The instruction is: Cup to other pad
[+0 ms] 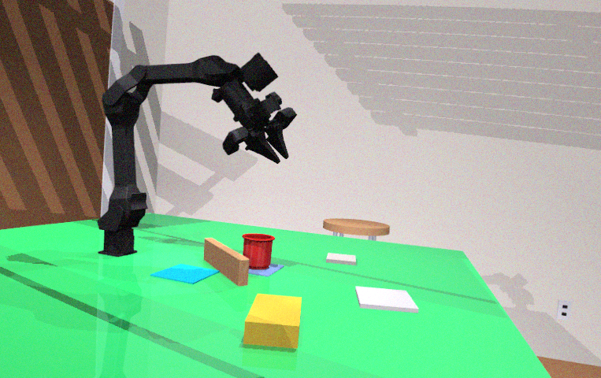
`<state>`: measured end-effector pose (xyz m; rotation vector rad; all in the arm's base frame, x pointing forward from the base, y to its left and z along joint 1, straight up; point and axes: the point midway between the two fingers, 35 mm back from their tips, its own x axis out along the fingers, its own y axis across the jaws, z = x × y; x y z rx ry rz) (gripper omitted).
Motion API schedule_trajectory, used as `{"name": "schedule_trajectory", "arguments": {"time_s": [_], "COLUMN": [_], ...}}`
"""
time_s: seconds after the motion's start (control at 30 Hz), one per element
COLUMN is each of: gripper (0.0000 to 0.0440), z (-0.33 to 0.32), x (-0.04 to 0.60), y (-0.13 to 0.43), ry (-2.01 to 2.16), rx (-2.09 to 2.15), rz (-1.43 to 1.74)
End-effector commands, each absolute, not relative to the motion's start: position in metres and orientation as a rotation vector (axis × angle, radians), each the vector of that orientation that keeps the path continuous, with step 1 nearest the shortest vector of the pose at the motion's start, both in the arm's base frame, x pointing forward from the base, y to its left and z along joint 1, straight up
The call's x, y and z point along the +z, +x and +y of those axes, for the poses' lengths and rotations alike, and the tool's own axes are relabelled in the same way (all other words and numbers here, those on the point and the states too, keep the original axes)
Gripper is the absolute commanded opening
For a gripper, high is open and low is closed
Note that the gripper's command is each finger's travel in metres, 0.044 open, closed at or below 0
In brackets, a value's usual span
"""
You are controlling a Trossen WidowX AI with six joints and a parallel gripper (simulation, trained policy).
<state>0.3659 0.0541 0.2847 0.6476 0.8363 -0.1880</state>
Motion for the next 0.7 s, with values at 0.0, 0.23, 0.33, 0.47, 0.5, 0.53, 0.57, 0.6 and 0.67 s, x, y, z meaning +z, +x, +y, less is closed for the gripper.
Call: {"name": "schedule_trajectory", "arguments": {"time_s": [0.0, 0.23, 0.33, 0.47, 0.5, 0.53, 0.57, 0.6, 0.67], "gripper": [0.0113, 0.0113, 0.0114, 0.0115, 0.0116, 0.0116, 0.0116, 0.0116, 0.0118], "z": [0.058, 0.059, 0.059, 0.059, 0.059, 0.058, 0.058, 0.058, 0.057], "x": [0.281, 0.270, 0.264, 0.256, 0.254, 0.252, 0.249, 0.247, 0.242], "y": [0.366, 0.364, 0.363, 0.361, 0.361, 0.360, 0.360, 0.359, 0.358], "ry": [0.682, 0.711, 0.717, 0.718, 0.717, 0.715, 0.714, 0.711, 0.706], "rx": [-0.221, -0.291, -0.323, -0.365, -0.375, -0.385, -0.396, -0.406, -0.426], "rz": [0.888, 0.977, 1.014, 1.063, 1.076, 1.089, 1.101, 1.114, 1.141]}}
